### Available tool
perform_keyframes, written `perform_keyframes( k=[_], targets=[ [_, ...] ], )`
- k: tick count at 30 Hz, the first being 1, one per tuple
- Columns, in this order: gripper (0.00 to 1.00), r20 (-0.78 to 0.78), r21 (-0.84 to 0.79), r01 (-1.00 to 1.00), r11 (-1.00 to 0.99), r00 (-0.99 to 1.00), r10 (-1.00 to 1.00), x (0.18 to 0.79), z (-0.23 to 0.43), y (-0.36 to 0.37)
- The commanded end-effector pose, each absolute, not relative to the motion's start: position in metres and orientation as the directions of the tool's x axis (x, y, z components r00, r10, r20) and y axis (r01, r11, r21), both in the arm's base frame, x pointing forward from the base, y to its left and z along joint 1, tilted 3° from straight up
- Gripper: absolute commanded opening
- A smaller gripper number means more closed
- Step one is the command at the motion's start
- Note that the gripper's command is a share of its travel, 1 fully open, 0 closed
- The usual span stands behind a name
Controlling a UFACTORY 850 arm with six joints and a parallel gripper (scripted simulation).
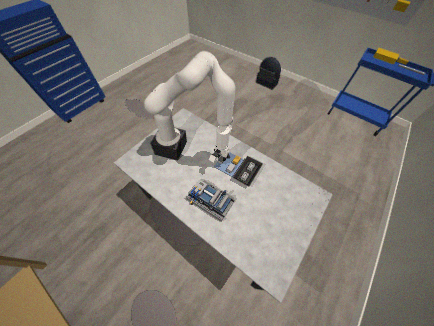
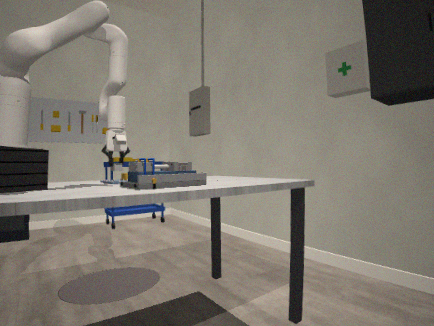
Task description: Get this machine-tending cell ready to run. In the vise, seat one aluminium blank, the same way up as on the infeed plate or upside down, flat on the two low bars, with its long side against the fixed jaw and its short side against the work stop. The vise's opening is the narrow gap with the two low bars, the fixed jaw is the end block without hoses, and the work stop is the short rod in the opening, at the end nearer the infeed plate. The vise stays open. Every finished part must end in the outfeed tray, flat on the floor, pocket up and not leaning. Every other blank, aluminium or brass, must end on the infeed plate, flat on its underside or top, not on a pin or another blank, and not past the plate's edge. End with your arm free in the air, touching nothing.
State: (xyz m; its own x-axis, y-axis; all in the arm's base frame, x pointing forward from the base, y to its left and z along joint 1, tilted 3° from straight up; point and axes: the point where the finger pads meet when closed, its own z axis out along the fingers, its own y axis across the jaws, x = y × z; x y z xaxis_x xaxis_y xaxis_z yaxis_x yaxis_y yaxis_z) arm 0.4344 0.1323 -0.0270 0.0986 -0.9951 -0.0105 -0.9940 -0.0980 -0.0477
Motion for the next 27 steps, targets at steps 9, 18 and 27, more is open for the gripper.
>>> perform_keyframes(
  k=[9,18,27],
  targets=[
    [0.00,-0.009,-0.050,-0.994,-0.098,0.098,-0.995,0.432,0.018,0.133],
    [0.00,-0.013,-0.048,-0.994,-0.098,0.099,-0.995,0.433,0.035,0.132],
    [0.00,-0.014,-0.048,-0.994,-0.098,0.099,-0.995,0.434,0.039,0.131]
  ],
)
